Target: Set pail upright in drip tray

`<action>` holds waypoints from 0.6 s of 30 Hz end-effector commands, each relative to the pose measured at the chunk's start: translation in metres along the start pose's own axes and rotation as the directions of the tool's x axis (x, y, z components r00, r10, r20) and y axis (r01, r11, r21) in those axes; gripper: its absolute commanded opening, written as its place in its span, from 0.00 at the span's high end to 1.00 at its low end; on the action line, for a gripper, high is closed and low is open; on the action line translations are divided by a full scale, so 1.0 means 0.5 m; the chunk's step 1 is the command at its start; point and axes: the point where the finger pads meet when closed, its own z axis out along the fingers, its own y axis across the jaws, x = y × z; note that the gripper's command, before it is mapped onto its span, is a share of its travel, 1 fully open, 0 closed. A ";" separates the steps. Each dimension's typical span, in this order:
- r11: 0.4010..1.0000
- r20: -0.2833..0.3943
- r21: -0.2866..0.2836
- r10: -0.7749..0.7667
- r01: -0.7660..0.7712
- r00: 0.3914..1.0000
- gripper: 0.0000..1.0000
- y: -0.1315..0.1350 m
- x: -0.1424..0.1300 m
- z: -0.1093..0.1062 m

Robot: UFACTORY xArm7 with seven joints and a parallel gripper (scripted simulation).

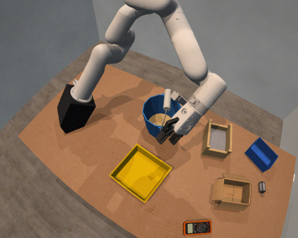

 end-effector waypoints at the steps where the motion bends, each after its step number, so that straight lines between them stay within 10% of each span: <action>1: 0.986 -0.039 -0.112 0.119 -0.123 0.992 0.00 0.001 0.057 -0.038; 18: 0.733 -0.349 -0.450 0.381 -0.510 0.856 0.00 0.077 0.261 -0.179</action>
